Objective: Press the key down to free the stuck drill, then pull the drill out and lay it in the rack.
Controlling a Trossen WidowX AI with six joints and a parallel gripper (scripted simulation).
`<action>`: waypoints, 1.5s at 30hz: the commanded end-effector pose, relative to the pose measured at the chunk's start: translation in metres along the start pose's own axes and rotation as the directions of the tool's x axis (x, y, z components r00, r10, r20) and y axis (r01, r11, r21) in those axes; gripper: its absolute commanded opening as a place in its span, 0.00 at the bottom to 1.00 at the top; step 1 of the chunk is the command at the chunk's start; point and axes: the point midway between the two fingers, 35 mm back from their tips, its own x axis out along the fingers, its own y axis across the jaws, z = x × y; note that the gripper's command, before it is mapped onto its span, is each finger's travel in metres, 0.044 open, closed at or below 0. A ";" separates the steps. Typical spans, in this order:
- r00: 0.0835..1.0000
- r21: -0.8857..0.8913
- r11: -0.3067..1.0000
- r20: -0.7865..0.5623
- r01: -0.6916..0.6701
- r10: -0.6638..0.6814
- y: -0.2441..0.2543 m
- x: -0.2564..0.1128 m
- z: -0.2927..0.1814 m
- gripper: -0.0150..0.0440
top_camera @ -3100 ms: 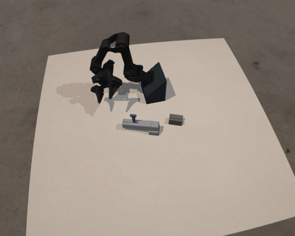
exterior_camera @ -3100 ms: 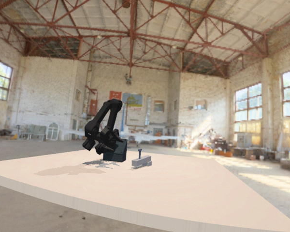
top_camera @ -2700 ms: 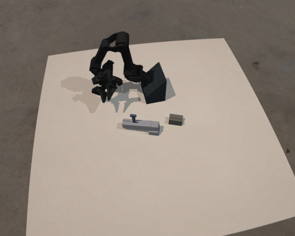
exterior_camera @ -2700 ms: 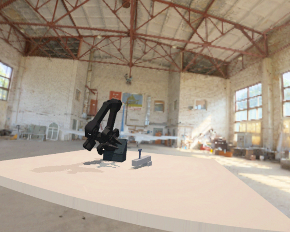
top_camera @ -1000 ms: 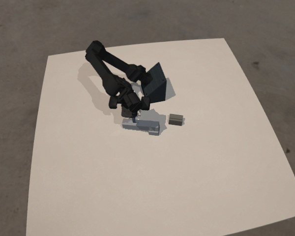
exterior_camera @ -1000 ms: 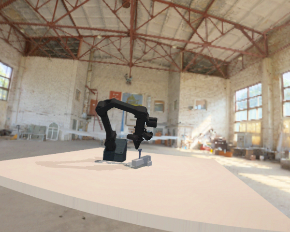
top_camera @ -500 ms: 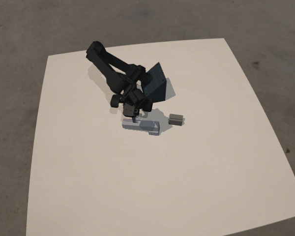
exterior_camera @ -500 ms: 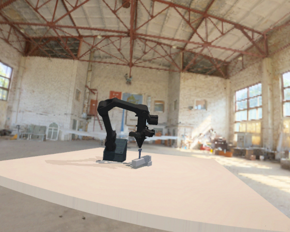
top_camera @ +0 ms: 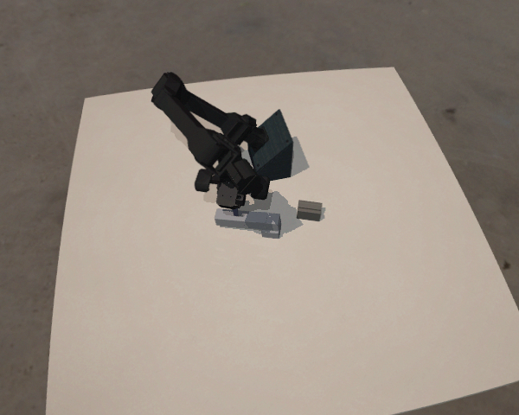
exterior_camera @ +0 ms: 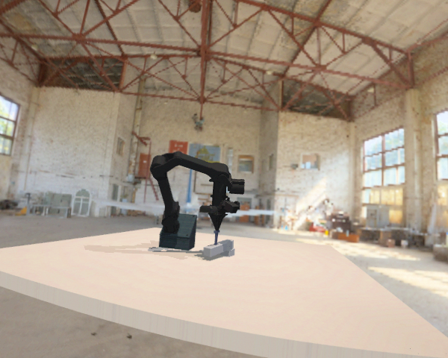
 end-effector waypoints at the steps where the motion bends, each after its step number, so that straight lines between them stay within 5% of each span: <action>1: 1.000 -0.002 1.000 -0.008 0.004 -0.004 0.000 0.005 -0.001 0.25; 45: 1.000 -0.002 1.000 -0.007 0.005 -0.005 0.000 0.022 -0.007 0.25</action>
